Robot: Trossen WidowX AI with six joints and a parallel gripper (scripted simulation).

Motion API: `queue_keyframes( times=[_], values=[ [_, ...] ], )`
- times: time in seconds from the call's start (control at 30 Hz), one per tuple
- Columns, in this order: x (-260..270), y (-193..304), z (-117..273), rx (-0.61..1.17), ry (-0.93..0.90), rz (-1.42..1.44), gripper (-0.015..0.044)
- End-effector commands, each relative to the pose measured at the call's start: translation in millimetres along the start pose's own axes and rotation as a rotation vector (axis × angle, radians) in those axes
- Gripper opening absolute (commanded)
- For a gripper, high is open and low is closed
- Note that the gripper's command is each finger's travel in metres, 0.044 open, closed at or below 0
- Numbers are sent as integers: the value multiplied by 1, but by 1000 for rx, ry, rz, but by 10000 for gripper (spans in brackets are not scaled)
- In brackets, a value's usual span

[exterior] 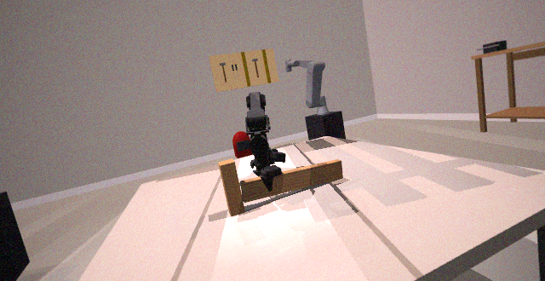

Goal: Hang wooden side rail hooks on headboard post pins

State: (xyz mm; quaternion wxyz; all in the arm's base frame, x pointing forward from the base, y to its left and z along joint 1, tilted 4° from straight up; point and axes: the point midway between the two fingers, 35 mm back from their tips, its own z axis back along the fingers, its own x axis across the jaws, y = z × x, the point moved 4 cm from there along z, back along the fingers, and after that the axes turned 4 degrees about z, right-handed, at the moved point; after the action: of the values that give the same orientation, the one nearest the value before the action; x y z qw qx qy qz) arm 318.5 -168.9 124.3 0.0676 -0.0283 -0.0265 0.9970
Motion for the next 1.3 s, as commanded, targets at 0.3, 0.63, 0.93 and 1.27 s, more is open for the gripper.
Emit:
queue_keyframes(
  times=[0.3, 0.63, 0.93, 1.27],
  values=[
    [0, 2, 2, 6, 5, 3, 0],
    [-1, 3, 3, 6, 5, 3, 0],
    [-1, 4, 4, 6, 5, 3, 0],
    [-2, 4, 3, 6, 5, 3, 0]
  ],
)
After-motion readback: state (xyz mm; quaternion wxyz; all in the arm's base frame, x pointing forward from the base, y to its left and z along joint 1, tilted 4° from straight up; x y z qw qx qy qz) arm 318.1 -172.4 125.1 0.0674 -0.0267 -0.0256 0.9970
